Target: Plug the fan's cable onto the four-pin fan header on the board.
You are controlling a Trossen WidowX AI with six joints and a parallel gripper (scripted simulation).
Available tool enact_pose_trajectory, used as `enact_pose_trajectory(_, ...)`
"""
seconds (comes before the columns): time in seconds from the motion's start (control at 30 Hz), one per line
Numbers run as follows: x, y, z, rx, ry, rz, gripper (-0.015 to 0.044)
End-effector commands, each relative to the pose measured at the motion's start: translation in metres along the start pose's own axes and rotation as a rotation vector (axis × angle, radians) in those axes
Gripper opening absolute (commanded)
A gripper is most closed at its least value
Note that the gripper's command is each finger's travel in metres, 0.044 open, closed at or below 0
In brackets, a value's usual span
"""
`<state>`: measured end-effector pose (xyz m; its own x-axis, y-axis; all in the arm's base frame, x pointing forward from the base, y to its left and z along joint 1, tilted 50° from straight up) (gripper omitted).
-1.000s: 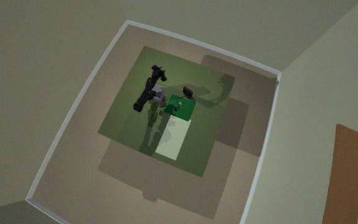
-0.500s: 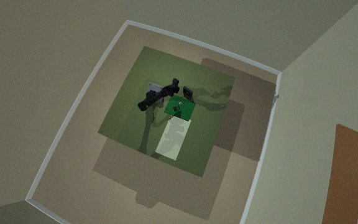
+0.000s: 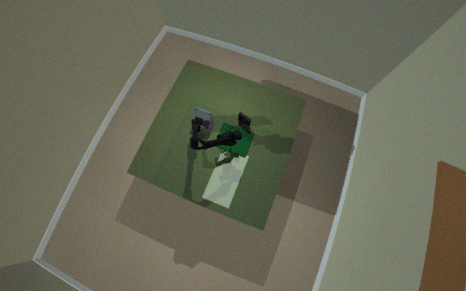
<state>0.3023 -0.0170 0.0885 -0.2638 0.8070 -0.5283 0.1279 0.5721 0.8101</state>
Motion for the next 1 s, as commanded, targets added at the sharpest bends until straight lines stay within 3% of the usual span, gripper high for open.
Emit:
enact_pose_trajectory(0.0, -0.012, -0.005, -0.001, 0.045, -0.052, -0.021, 0.0210)
enact_pose_trajectory(0.17, -0.013, -0.008, -0.001, 0.045, -0.052, -0.021, 0.0210)
enact_pose_trajectory(0.37, -0.024, -0.051, -0.001, 0.046, -0.052, -0.023, 0.0210)
enact_pose_trajectory(0.97, -0.030, -0.070, 0.000, 0.046, -0.052, -0.023, 0.0210)
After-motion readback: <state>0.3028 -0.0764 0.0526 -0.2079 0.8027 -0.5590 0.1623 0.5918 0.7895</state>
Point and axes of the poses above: the point midway between the two fingers, 35 mm back from their tips, its own y axis back along the fingers, its own z axis across the jaws, x = y × z, the point moved 6 cm from there along y, back along the fingers, and after that the axes turned 15 degrees about -y, right-handed, at the moved point
